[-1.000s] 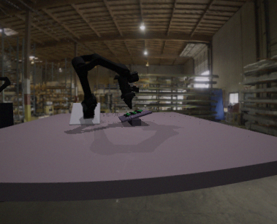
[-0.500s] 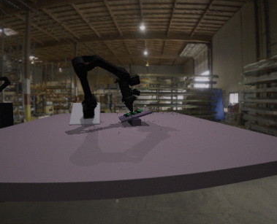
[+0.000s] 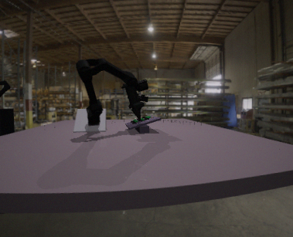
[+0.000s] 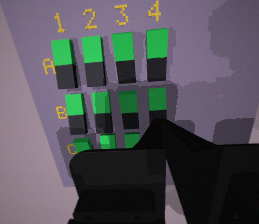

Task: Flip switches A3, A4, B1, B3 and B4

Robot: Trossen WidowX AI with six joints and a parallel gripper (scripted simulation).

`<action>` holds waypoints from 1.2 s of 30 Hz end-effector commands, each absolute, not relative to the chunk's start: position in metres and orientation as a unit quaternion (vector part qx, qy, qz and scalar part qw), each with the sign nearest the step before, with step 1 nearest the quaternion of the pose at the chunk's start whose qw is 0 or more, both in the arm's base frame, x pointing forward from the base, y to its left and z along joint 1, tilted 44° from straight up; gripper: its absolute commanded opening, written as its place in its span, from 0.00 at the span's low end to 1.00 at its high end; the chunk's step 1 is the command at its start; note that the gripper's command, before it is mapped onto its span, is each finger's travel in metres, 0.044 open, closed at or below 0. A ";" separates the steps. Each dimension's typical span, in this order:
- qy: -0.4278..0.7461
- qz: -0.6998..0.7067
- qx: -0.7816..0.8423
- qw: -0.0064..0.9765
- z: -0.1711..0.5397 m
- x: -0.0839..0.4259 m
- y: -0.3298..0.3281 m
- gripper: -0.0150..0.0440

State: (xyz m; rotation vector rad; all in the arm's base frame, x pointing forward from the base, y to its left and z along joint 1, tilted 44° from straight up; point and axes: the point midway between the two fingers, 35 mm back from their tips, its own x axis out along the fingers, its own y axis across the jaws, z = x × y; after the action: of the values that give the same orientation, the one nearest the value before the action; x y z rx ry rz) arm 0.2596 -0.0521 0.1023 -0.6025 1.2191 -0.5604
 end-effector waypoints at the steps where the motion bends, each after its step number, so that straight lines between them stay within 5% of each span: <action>1: 0.556 -0.254 -0.276 0.741 0.102 0.260 -0.052 0.25; 36: 0.556 -0.255 -0.276 0.741 0.099 0.261 -0.055 0.25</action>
State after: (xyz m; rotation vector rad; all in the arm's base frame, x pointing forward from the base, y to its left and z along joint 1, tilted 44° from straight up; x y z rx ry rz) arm 0.2601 -0.0547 0.1000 -0.6055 1.2198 -0.5611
